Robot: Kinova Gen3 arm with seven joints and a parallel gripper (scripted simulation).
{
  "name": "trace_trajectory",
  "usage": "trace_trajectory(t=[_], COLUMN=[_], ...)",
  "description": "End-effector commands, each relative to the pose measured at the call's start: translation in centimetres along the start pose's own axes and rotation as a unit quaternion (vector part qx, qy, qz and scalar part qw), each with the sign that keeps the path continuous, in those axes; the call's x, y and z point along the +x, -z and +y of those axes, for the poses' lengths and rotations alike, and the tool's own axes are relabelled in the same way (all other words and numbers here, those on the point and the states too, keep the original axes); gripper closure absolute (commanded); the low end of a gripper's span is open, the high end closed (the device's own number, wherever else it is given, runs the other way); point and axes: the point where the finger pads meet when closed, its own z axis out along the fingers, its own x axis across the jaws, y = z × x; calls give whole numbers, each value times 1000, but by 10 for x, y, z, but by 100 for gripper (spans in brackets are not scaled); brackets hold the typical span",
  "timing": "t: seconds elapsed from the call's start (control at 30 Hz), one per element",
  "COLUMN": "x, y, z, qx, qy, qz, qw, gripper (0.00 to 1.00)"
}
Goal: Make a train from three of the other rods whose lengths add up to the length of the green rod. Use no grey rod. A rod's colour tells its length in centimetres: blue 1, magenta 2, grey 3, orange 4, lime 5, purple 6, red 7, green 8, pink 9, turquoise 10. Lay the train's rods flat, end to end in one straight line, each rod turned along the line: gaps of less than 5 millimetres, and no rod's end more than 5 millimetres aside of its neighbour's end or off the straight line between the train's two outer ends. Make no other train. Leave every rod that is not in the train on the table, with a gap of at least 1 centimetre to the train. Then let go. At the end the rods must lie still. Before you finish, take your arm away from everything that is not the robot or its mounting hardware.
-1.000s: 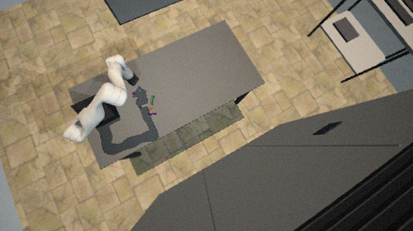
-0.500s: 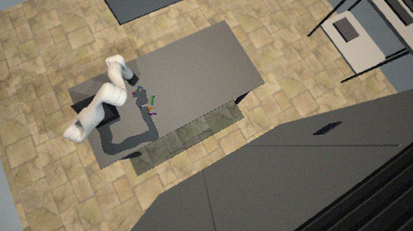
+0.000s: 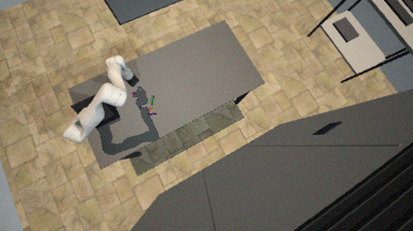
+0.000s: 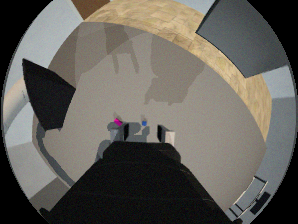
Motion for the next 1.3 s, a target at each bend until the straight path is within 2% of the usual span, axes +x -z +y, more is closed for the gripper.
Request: trace_trajectory(t=[0.0, 0.1, 0.33, 0.57, 0.67, 0.87, 1.0, 1.13, 1.2, 1.27], x=[-3, -4, -13, -25, -27, -40, -49, -59, -59, -64], y=[0, -1, -6, -12, -13, -18, -21, -25, -25, -25], z=[0, 1, 7, 17, 18, 31, 41, 52, 52, 58], qx=[1, 1, 0, -3, -3, -6, -8, -11, -11, -12], qy=[-26, -34, -112, -221, -239, -353, -433, -512, -512, -551], qz=[-1, -1, -6, -11, -12, -15, -16, -17, -17, -17], qw=[1000, 999, 994, 975, 971, 936, 901, 859, 859, 834], gripper=[0, 0, 0, 0, 0, 0, 0, 0, 0, 0])
